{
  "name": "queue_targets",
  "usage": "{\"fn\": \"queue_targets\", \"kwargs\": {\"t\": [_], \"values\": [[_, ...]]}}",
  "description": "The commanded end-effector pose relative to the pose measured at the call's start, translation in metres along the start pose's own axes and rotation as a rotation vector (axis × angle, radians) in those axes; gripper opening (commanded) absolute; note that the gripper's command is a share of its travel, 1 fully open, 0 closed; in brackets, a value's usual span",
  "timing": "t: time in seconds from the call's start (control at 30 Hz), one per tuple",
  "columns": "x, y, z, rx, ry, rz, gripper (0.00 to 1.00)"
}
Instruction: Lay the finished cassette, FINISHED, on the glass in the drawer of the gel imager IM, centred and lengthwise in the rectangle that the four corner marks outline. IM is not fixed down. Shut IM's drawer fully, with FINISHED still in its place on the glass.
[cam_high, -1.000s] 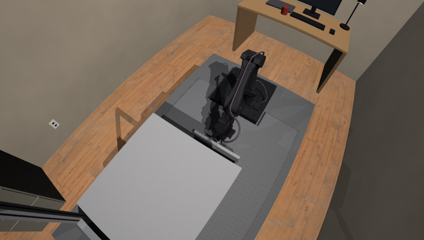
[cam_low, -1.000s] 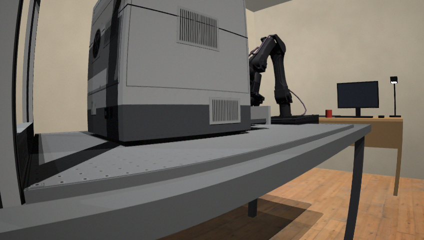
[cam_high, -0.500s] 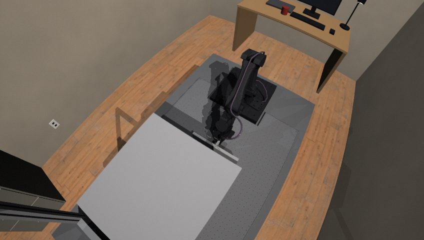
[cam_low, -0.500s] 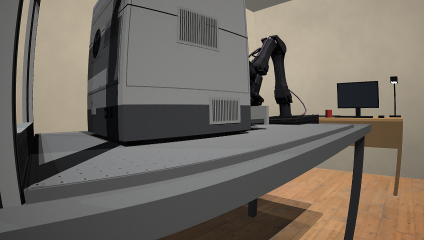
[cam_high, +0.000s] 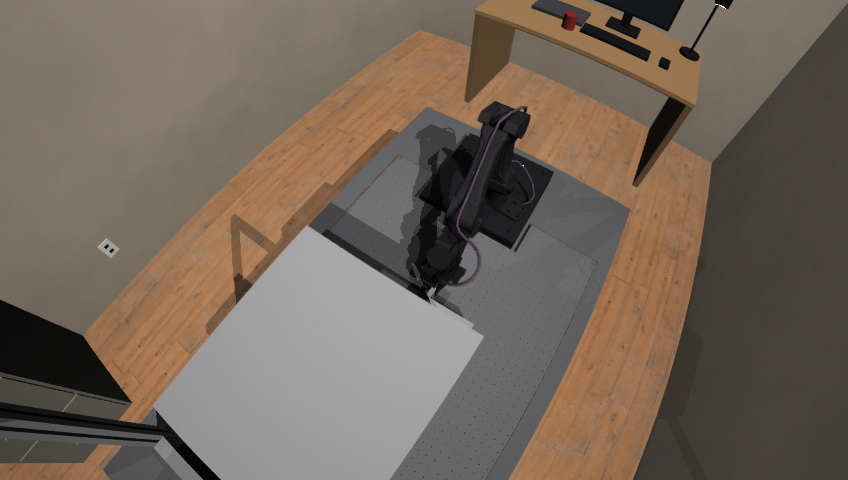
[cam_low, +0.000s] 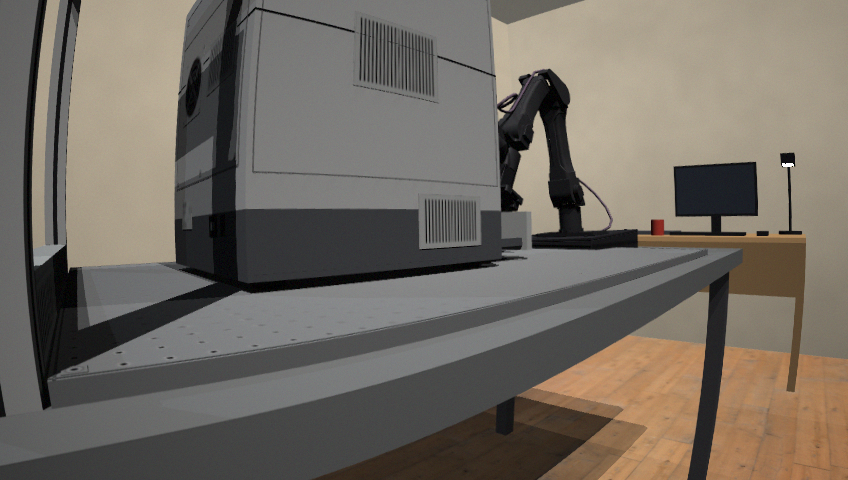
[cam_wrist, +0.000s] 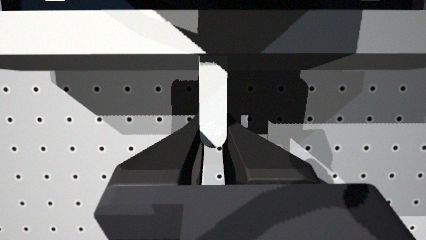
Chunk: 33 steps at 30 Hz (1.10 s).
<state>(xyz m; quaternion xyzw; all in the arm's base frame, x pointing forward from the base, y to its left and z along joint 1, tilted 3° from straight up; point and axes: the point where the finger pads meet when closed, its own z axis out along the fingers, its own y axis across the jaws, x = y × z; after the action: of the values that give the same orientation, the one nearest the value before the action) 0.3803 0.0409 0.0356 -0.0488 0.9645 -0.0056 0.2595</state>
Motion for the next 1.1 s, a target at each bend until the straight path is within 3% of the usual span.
{"fn": "queue_targets", "kwargs": {"t": [0.0,0.37,1.07], "values": [[-0.031,-0.003,0.004,0.007,-0.081,0.004,0.0],[-0.043,-0.003,0.01,0.005,-0.082,0.005,0.0],[-0.043,-0.003,0.01,0.005,-0.082,0.005,0.0]]}}
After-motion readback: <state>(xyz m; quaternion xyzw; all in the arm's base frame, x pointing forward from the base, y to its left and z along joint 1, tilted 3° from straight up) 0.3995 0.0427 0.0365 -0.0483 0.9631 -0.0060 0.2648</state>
